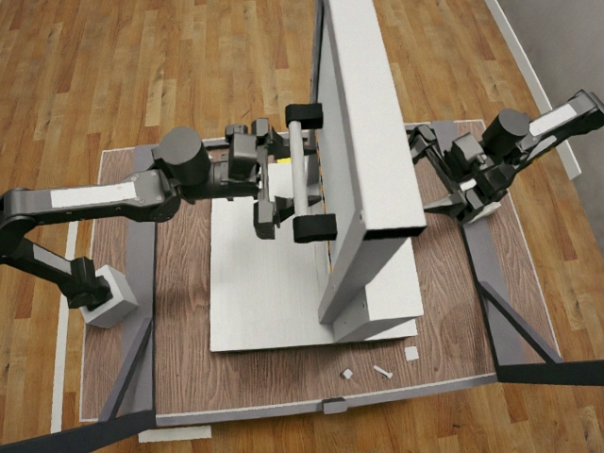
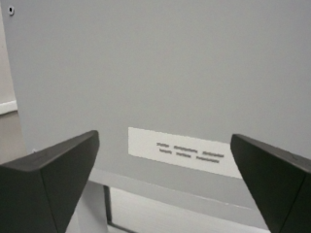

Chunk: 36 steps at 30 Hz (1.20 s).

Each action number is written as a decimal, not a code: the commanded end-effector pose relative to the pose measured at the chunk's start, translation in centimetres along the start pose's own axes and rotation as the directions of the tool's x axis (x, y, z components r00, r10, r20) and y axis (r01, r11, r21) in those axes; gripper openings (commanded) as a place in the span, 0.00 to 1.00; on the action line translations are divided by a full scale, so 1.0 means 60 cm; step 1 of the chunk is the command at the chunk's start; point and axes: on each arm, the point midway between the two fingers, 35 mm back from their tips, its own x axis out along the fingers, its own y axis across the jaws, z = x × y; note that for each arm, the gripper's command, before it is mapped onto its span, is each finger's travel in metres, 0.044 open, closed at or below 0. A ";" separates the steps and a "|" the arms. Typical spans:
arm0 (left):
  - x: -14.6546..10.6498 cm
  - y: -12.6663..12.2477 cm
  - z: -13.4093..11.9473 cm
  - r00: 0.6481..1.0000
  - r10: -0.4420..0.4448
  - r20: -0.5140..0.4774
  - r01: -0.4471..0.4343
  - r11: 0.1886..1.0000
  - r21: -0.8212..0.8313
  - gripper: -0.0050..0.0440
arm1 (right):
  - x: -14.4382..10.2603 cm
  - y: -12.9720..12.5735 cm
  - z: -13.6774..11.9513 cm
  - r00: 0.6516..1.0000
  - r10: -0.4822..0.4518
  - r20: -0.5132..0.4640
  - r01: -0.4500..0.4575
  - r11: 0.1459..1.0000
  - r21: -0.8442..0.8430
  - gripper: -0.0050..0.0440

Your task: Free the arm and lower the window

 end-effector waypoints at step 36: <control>-0.012 -0.005 -0.007 0.991 0.000 0.133 -0.005 0.999 0.039 0.92 | -0.002 -0.002 0.021 1.000 -0.004 0.031 0.004 1.000 0.001 0.92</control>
